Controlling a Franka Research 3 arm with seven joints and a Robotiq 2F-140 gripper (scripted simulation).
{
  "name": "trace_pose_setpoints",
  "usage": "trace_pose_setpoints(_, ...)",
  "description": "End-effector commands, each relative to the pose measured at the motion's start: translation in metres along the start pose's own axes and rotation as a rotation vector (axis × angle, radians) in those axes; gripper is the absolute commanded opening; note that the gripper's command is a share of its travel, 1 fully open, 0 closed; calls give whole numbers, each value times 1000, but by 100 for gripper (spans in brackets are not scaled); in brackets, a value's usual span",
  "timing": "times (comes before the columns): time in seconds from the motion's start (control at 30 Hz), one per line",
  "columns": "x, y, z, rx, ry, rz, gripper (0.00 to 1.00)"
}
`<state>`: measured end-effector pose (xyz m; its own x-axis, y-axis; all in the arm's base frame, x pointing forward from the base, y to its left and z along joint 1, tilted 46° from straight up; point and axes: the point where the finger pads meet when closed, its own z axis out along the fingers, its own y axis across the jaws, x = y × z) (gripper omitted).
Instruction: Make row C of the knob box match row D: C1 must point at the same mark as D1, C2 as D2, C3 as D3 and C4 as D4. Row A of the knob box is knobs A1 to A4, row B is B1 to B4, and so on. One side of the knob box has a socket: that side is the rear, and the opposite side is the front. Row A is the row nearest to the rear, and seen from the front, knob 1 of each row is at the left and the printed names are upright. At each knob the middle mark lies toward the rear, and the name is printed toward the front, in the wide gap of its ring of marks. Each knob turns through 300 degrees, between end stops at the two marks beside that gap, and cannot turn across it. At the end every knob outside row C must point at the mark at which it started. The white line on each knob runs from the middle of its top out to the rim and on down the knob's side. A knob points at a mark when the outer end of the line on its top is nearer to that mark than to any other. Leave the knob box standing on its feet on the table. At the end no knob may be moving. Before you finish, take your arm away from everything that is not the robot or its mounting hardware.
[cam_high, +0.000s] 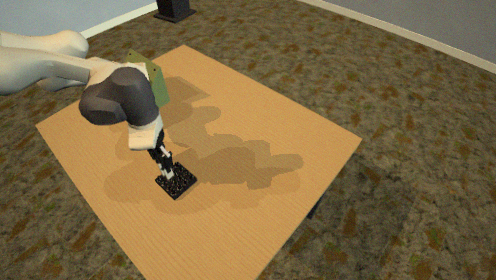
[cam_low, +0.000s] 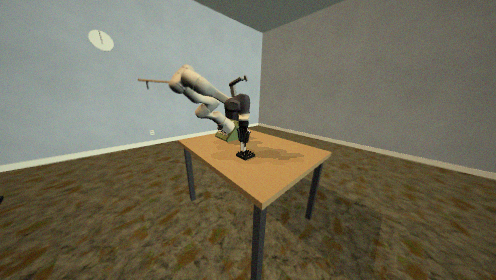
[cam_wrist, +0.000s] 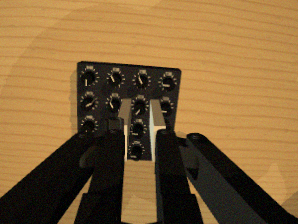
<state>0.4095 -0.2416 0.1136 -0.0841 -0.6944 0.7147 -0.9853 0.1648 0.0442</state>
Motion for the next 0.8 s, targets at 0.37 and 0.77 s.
trace_pose_setpoints(0.37, -1, -1, 6, 5, -1, 8, 12)
trace_pose_setpoints(0.77, -1, -1, 6, 5, -1, 8, 12)
